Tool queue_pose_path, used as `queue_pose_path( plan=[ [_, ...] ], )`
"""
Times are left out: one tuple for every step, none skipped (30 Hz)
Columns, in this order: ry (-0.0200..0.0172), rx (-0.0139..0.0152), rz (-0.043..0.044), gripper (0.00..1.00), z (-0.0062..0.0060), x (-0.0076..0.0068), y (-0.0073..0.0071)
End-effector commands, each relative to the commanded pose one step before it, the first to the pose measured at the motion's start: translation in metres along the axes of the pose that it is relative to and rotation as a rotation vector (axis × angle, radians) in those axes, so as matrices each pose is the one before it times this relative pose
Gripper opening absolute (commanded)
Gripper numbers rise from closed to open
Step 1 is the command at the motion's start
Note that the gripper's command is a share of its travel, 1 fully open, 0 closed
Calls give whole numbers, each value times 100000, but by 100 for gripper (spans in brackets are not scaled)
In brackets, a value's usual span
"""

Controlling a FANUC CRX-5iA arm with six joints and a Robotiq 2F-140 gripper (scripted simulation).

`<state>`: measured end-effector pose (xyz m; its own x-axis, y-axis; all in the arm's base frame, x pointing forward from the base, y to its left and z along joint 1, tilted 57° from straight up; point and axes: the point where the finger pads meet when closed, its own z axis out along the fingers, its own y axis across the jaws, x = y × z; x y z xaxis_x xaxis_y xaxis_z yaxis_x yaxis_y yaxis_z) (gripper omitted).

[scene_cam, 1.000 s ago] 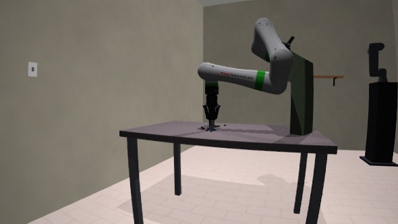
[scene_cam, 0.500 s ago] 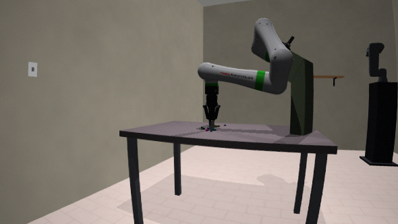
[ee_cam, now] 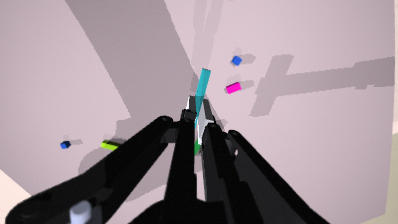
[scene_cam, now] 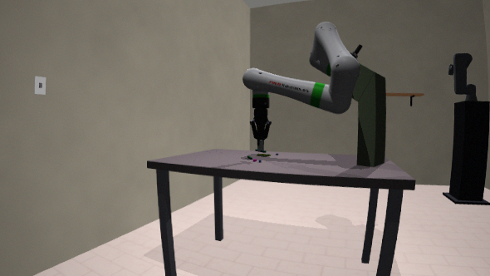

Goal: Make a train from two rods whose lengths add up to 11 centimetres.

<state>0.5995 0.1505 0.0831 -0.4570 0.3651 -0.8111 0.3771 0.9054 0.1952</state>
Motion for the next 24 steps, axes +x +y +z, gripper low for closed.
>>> queue_pose_path(
  plan=[
    [-68,51,-105,3,-2825,-1,7],
    [0,0,0,3,-634,0,0],
    [0,0,0,3,0,0,0],
    [0,0,0,3,0,0,0],
    [1,0,0,3,-557,0,0],
    [0,0,0,3,-468,0,0],
    [-1,0,-1,3,-374,0,0],
    [0,0,0,3,-277,0,0],
    [0,0,0,3,-185,0,0],
    [1,0,0,3,-104,0,0],
    [0,0,0,3,-42,0,0],
    [0,0,0,3,-6,0,0],
    [0,0,0,3,0,0,0],
    [0,0,0,3,0,0,0],
    [0,0,0,3,0,0,0],
    [0,0,0,3,0,0,0],
    [0,0,0,3,0,0,0],
    [0,0,0,3,0,0,0],
    [4,2,-63,3,1,-36,-34],
    [0,0,0,3,0,0,0],
    [0,0,0,3,0,0,0],
    [21,12,-395,3,7,-228,-213],
    [37,21,-948,3,13,-539,-512],
    [22,10,-1622,3,6,-890,-883]
  ],
)
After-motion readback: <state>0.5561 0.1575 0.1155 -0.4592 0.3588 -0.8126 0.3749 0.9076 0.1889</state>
